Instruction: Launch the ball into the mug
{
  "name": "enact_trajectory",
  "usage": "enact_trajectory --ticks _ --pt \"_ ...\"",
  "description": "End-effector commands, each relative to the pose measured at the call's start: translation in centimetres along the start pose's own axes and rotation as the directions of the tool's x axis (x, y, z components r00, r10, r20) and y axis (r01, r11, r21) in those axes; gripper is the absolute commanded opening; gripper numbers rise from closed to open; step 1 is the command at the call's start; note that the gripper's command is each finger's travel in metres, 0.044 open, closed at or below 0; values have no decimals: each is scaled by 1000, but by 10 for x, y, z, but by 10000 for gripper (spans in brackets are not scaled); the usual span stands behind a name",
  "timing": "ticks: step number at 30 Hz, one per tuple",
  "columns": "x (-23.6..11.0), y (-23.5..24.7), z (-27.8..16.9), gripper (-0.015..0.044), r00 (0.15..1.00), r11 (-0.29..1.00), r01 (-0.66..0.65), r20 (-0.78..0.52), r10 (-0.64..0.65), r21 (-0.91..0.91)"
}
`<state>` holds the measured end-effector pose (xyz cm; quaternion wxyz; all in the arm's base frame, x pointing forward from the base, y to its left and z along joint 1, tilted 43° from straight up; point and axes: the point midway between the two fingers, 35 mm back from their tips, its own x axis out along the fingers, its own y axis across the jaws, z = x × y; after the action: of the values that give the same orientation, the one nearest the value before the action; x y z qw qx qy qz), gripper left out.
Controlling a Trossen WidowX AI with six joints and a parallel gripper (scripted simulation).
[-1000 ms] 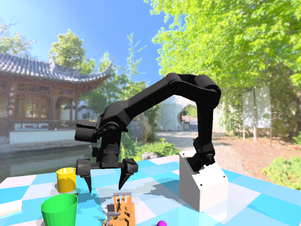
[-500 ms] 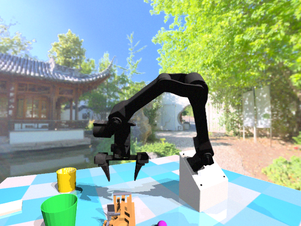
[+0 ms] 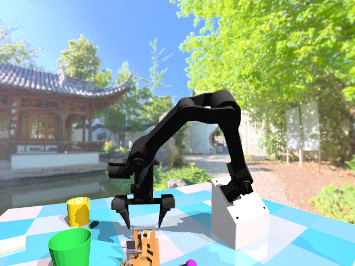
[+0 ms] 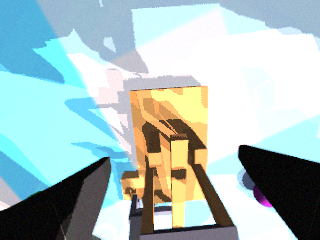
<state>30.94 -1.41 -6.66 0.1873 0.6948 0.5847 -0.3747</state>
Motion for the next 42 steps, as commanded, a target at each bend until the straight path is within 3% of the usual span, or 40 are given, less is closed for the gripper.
enact_trajectory --ticks 1,29,40,42 --pt "10 -3 0 440 1000 1000 10 -4 -10 7" --pt "49 -4 -1 440 1000 1000 11 -7 -11 7" --pt "46 -2 -1 151 1000 1000 6 -3 -6 1" --pt "46 -2 -1 138 1000 1000 6 -3 -6 1"
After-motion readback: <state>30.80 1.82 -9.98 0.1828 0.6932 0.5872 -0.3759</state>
